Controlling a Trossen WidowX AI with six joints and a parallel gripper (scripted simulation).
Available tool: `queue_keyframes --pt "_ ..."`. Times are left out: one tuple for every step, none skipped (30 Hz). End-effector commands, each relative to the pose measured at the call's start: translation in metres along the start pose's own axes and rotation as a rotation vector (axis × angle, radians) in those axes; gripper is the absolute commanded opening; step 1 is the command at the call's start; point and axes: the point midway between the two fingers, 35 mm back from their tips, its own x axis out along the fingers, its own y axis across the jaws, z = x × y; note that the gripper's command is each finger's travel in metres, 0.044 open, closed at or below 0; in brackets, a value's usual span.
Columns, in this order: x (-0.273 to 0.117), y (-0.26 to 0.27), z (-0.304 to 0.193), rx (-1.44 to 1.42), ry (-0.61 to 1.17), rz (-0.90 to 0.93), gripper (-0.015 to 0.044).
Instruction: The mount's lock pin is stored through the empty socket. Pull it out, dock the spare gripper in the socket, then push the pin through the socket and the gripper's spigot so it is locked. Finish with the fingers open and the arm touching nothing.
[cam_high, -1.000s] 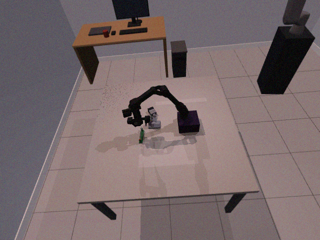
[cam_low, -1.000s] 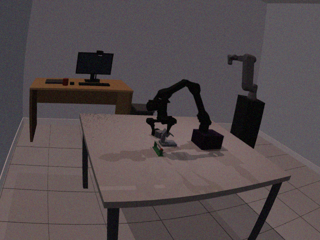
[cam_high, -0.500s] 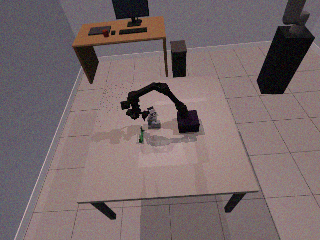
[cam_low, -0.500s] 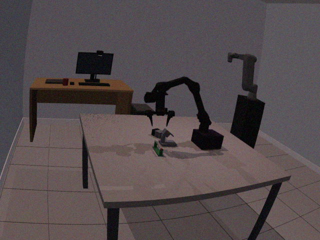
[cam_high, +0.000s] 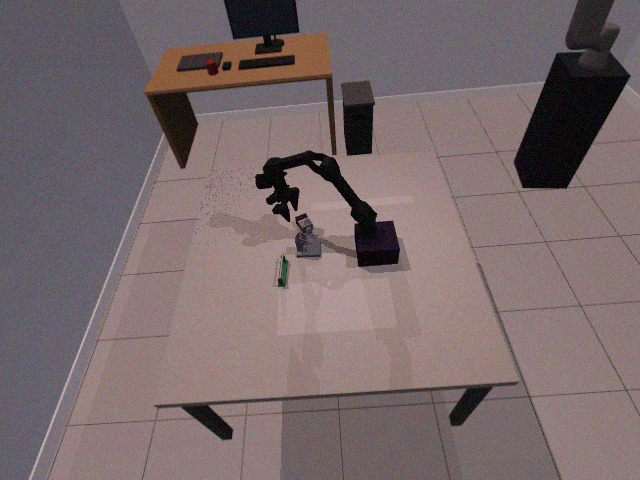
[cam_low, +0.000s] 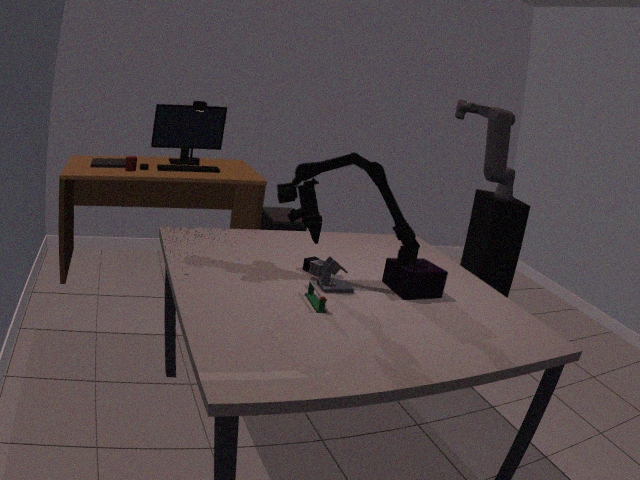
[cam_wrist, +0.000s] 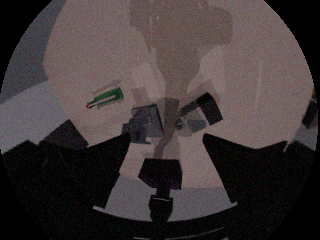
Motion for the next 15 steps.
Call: queue_keyframes --pt "-0.006 -0.062 -0.020 0.668 0.083 0.098 0.0440" --pt "-0.007 -0.067 -0.023 0.727 0.092 0.105 0.0440" --pt "-0.007 -0.069 -0.024 0.753 0.096 0.108 0.0440" --pt "-0.007 -0.069 -0.024 0.758 0.097 0.109 0.0440" --pt "-0.007 -0.069 -0.024 0.758 0.097 0.109 0.0440" --pt "-0.007 -0.069 -0.024 0.758 0.097 0.109 0.0440" --pt "-0.007 -0.069 -0.024 0.758 0.097 0.109 0.0440" --pt "-0.007 -0.069 -0.024 0.758 0.097 0.109 0.0440" --pt "-0.007 -0.069 -0.024 0.758 0.097 0.109 0.0440" --pt "-0.007 -0.069 -0.024 0.758 0.097 0.109 0.0440" --pt "-0.007 -0.069 -0.024 0.758 0.097 0.109 0.0440" --pt "-0.006 -0.070 -0.023 0.760 0.097 0.109 0.0440" --pt "-0.003 -0.071 -0.022 0.764 0.098 0.110 0.0440" --pt "0.001 -0.072 -0.021 0.769 0.099 0.111 0.0440" --pt "0.006 -0.073 -0.019 0.776 0.099 0.112 0.0440"
